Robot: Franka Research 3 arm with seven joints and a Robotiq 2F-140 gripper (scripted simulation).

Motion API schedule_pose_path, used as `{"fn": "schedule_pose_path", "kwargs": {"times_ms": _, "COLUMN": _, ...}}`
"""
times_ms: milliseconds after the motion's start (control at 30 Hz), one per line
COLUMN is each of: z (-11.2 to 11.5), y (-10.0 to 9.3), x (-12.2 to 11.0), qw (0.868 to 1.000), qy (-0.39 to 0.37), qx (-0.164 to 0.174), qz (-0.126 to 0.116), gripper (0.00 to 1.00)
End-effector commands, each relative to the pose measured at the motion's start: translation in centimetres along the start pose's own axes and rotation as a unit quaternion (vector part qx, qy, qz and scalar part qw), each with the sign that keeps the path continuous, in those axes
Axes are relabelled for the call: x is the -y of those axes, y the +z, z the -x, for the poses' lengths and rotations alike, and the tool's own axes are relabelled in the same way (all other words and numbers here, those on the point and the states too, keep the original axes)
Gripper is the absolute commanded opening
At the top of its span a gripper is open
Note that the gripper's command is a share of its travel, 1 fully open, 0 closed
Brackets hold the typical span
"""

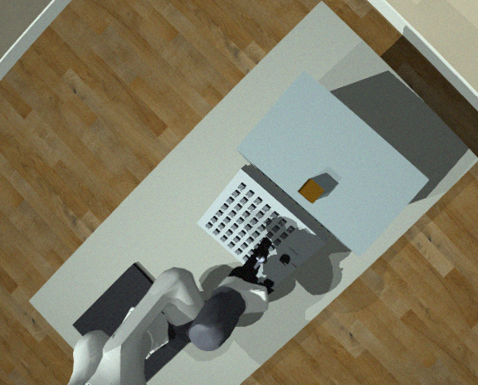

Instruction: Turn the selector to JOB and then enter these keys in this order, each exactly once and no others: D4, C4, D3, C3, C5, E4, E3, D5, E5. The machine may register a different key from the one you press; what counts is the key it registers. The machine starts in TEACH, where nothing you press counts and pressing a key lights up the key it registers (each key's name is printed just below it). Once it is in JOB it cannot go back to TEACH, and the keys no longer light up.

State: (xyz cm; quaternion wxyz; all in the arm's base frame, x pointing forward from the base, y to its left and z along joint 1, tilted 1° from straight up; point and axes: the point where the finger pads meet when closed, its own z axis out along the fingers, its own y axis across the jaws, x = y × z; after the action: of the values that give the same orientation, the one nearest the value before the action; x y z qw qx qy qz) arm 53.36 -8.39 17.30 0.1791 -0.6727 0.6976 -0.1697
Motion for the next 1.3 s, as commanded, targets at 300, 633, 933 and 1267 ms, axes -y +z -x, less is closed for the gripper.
{"fn": "schedule_pose_path", "kwargs": {"times_ms": 300, "z": 0.3, "y": 1.1, "x": -0.3, "qw": 1.000, "qy": -0.029, "qx": 0.007, "qz": 0.006, "gripper": 0.10}}
{"fn": "schedule_pose_path", "kwargs": {"times_ms": 633, "z": 0.3, "y": 2.3, "x": -0.3, "qw": 1.000, "qy": -0.029, "qx": 0.007, "qz": 0.006, "gripper": 0.10}}
{"fn": "schedule_pose_path", "kwargs": {"times_ms": 933, "z": 0.3, "y": 2.4, "x": -0.3, "qw": 1.000, "qy": -0.029, "qx": 0.007, "qz": 0.006, "gripper": 0.10}}
{"fn": "schedule_pose_path", "kwargs": {"times_ms": 1267, "z": 0.3, "y": 2.4, "x": -0.3, "qw": 1.000, "qy": -0.029, "qx": 0.007, "qz": 0.006, "gripper": 0.10}}
